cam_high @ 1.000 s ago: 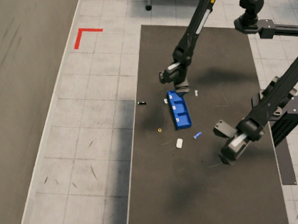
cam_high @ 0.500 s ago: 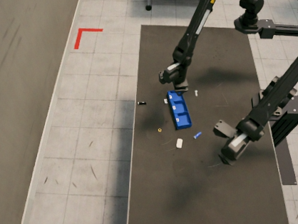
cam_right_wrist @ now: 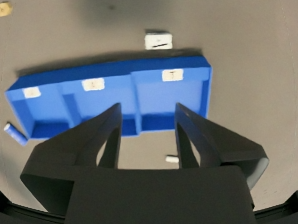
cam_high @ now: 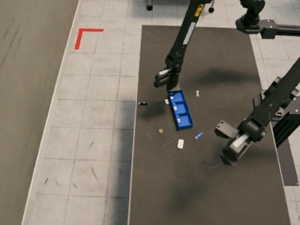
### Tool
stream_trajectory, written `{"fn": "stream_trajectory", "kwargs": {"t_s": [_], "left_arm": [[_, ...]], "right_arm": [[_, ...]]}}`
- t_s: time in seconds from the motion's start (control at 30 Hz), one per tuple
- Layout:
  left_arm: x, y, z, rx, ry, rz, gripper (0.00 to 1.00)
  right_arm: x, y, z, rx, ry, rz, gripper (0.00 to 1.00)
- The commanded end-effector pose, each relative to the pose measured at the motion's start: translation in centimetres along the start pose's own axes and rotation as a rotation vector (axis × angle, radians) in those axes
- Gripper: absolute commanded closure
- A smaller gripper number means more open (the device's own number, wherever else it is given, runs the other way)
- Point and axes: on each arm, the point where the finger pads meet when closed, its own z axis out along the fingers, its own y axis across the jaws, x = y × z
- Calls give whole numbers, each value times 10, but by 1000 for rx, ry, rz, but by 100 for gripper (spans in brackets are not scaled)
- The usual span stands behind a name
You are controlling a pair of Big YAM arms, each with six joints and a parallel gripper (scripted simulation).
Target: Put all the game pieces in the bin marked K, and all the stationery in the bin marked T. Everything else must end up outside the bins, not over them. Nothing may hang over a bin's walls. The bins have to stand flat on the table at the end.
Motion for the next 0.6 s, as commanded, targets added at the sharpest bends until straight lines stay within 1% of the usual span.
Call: {"fn": "stream_trajectory", "kwargs": {"t_s": [0.0, 0.1, 0.17, 0.2, 0.23, 0.27, 0.3, 0.33, 0.4, 0.5, 0.53, 0.57], "left_arm": [[3, -3, -5, -3, 1, 0, 0], [3, -3, -5, -3, 1, 0, 0], [3, -3, -5, -3, 1, 0, 0], [3, -3, -5, -3, 1, 0, 0], [3, -3, -5, -3, 1, 0, 0], [3, -3, -5, -3, 1, 0, 0], [3, -3, -5, -3, 1, 0, 0], [3, -3, -5, -3, 1, 0, 0], [3, -3, -5, -3, 1, 0, 0], [3, -3, -5, -3, 1, 0, 0], [3, -3, -5, -3, 1, 0, 0], [3, -3, -5, -3, 1, 0, 0]], "right_arm": [[-28, 3, 10, -19, -43, -22, 61], [-34, -8, 32, -18, -42, -23, 61], [-37, -10, 34, -17, -41, -23, 61], [-33, -12, 34, -9, -20, -26, 61], [-34, -12, 34, -9, -20, -26, 61], [-54, -7, 9, -26, -64, -23, 61], [-50, 3, 7, -27, -67, -41, 61], [-50, 6, 6, -27, -68, -46, 61], [-31, 3, 31, -13, -31, -52, 61], [-32, 4, 31, -15, -36, -47, 61], [-21, -12, 36, -8, -17, -27, 61], [-25, -13, 31, -12, -27, -24, 61]]}}
